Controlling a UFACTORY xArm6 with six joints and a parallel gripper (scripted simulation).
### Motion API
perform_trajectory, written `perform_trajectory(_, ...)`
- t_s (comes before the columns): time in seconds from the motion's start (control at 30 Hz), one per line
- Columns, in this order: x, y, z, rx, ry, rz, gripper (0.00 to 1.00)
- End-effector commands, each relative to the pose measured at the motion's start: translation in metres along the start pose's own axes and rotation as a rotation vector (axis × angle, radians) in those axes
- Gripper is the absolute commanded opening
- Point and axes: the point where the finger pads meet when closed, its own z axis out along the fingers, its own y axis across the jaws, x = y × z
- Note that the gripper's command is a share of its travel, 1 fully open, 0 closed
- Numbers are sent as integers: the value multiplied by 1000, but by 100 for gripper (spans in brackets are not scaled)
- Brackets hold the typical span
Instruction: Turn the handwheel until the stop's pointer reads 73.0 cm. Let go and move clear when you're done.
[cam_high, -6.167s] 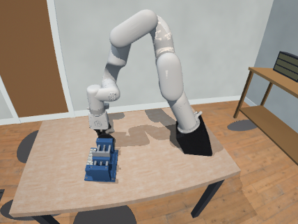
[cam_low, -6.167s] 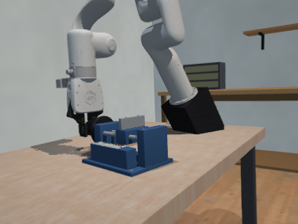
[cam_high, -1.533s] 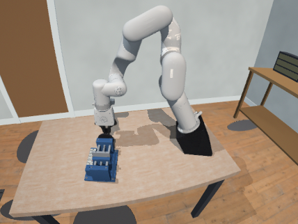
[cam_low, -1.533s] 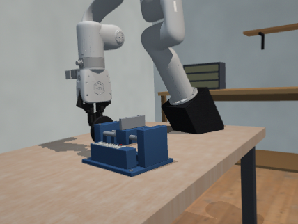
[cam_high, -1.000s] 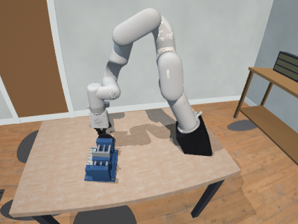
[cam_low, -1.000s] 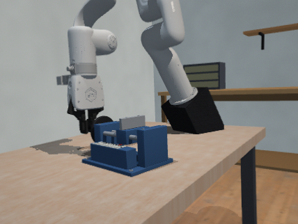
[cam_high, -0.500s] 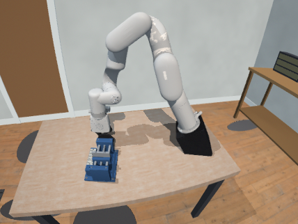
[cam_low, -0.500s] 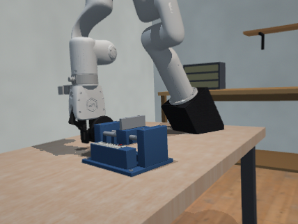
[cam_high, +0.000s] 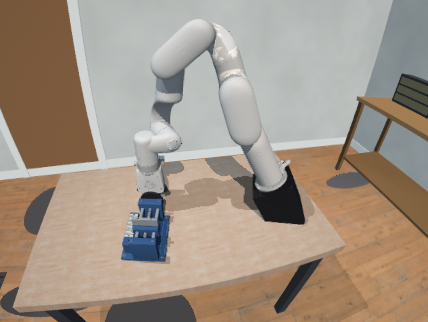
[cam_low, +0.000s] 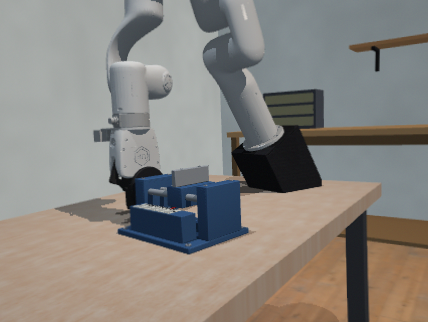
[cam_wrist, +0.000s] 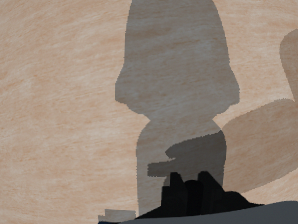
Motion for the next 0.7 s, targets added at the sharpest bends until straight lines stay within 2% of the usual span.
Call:
perform_trajectory(0.0, 0, 7, 0, 5, 2, 0, 6)
perform_trajectory(0.67, 0, 31, -20, 5, 2, 0, 6)
